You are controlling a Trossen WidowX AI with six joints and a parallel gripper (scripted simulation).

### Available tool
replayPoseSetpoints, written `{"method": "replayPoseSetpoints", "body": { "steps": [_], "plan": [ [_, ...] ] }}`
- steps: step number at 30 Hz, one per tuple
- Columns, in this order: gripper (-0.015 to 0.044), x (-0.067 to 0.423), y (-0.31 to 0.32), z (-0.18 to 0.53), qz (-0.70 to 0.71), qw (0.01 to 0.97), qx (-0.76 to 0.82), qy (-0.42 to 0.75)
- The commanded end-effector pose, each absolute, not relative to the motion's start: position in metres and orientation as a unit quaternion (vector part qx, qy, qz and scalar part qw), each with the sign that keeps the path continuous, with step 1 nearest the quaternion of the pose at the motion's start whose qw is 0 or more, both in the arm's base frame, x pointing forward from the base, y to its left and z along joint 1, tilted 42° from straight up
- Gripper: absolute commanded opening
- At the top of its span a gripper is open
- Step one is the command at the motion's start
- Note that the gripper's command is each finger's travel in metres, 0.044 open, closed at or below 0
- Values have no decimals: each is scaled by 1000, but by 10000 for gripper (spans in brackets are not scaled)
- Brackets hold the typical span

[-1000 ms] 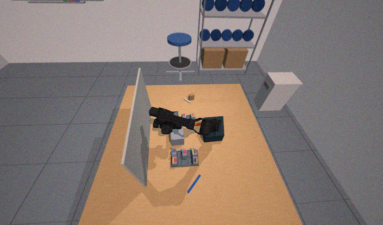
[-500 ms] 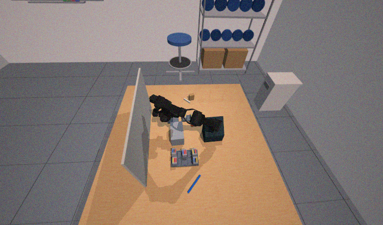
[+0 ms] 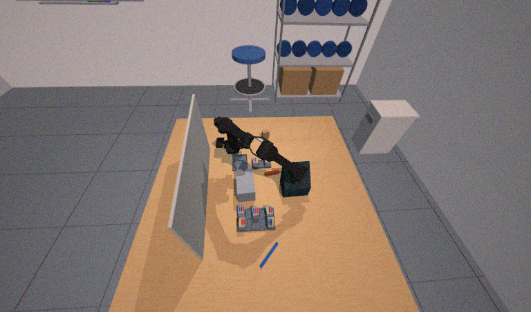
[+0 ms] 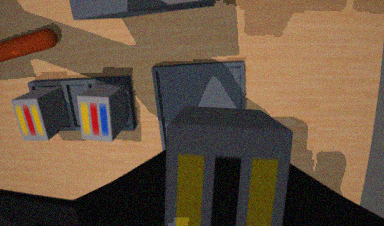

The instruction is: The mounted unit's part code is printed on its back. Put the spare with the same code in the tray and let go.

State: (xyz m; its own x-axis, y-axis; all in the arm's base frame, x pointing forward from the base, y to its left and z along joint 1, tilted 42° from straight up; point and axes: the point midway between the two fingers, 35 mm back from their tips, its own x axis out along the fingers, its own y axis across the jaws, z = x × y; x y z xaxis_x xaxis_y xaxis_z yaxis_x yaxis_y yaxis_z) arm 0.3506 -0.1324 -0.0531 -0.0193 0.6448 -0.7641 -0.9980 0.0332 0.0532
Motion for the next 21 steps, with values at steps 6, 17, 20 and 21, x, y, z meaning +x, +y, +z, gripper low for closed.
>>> {"method": "replayPoseSetpoints", "body": {
  "steps": [6, 17, 20, 21],
  "plan": [
    [0, 333, -167, -92, 643, 643, -276, 310],
    [0, 334, -165, -101, 644, 643, -276, 309],
    [0, 334, -162, -105, 644, 643, -277, 309],
    [0, 334, -161, -106, 643, 643, -277, 309]
  ]
}}
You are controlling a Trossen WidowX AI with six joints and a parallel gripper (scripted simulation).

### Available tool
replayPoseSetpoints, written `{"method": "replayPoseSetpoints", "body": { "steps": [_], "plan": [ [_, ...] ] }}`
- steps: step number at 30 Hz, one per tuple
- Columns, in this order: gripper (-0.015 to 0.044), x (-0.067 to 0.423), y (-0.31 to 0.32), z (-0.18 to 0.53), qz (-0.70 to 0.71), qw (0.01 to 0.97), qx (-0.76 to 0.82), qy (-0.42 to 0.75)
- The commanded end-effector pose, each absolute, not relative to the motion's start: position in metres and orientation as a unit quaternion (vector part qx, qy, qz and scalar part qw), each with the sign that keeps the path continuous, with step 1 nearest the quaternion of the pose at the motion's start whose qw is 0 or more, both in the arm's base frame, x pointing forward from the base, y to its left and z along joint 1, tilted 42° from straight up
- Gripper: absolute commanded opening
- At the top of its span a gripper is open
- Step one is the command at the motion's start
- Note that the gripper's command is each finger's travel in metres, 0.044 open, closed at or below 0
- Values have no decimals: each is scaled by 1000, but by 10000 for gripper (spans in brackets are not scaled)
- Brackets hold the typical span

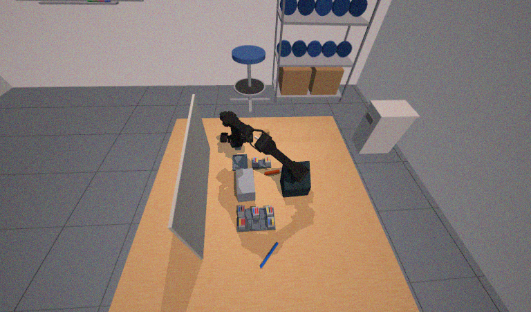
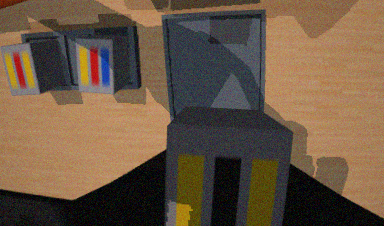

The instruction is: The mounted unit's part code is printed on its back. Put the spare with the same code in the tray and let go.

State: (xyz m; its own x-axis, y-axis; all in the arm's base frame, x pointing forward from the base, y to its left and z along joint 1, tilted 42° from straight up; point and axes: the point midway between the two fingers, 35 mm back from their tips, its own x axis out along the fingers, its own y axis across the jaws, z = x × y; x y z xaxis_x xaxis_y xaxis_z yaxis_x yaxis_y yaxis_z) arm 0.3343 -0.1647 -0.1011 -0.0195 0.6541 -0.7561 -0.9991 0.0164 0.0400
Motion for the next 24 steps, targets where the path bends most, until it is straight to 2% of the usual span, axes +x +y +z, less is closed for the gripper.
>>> {"method": "replayPoseSetpoints", "body": {
  "steps": [1, 24],
  "plan": [
    [0, 335, -161, -107, 643, 643, -277, 309],
    [0, 338, -141, -132, 643, 643, -277, 310]
  ]
}}
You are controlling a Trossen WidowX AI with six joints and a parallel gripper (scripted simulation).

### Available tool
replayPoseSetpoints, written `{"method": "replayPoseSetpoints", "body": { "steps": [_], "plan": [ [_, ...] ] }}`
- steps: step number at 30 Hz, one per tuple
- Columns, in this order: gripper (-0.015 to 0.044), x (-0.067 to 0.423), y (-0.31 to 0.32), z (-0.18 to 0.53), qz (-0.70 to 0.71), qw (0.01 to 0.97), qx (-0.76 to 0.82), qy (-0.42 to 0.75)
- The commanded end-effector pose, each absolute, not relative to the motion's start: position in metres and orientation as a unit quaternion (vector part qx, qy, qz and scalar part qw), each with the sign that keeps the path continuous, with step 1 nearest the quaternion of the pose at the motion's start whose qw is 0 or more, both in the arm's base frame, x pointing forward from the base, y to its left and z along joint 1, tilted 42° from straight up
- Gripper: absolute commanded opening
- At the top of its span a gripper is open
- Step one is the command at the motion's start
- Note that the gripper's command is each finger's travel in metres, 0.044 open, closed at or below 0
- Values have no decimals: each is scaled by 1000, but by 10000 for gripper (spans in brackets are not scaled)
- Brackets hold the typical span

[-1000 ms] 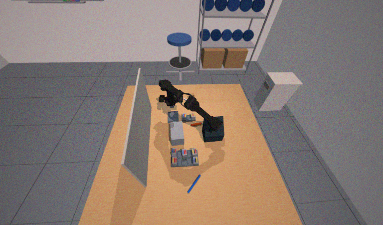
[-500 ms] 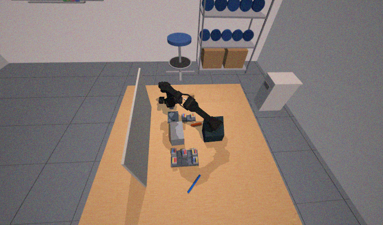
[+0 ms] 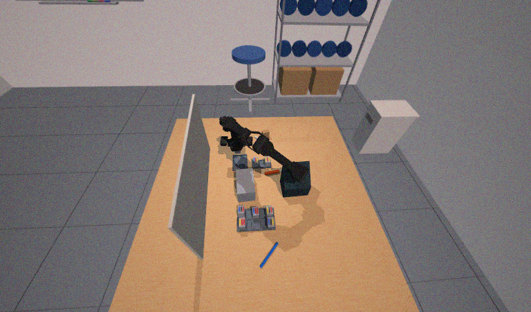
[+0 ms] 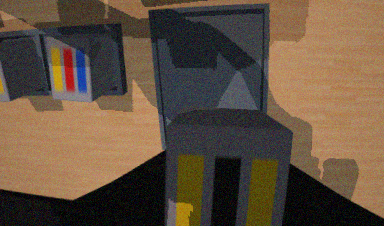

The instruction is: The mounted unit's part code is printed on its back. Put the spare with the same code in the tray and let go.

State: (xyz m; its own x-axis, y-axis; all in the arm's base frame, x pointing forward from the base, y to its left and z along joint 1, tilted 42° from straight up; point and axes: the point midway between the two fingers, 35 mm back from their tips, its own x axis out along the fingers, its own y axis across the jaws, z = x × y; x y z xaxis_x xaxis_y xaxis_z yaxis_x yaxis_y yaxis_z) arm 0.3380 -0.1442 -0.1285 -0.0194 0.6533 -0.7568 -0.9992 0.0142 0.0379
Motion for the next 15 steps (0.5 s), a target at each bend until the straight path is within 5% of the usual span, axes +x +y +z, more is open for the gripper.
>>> {"method": "replayPoseSetpoints", "body": {
  "steps": [1, 15],
  "plan": [
    [0, 338, -140, -134, 643, 643, -277, 310],
    [0, 339, -127, -148, 643, 644, -277, 309]
  ]
}}
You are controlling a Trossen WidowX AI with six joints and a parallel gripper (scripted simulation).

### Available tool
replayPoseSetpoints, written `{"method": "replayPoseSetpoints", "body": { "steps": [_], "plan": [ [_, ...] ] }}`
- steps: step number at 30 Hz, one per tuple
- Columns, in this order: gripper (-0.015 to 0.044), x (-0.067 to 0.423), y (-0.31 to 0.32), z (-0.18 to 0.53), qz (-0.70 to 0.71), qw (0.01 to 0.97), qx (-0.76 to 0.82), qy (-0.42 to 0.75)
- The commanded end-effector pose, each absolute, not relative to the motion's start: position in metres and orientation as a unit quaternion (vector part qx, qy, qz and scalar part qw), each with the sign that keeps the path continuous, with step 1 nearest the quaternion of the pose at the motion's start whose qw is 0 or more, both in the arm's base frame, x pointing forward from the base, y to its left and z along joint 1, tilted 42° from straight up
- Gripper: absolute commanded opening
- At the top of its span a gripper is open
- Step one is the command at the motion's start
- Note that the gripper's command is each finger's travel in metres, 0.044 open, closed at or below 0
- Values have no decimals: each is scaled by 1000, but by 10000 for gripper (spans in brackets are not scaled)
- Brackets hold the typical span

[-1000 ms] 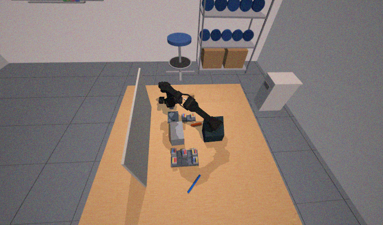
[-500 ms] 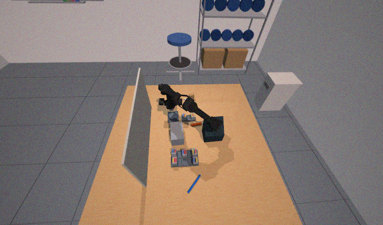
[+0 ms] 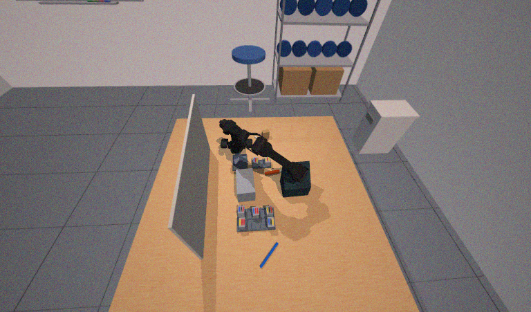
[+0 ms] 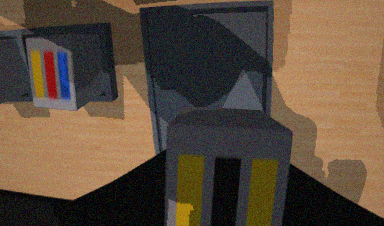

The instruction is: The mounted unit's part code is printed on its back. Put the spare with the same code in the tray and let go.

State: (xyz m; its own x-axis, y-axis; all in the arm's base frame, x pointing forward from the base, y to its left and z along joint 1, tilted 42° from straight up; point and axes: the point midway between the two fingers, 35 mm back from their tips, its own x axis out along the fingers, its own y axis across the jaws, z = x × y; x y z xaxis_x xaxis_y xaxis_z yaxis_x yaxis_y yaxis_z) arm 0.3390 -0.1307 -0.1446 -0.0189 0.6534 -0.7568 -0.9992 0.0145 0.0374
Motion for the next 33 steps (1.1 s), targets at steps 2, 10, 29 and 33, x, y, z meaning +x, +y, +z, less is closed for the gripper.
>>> {"method": "replayPoseSetpoints", "body": {
  "steps": [2, 10, 29, 33],
  "plan": [
    [0, 339, -125, -151, 643, 644, -277, 309],
    [0, 338, -118, -159, 643, 644, -277, 309],
    [0, 337, -100, -178, 643, 644, -276, 308],
    [0, 336, -96, -181, 643, 644, -276, 308]
  ]
}}
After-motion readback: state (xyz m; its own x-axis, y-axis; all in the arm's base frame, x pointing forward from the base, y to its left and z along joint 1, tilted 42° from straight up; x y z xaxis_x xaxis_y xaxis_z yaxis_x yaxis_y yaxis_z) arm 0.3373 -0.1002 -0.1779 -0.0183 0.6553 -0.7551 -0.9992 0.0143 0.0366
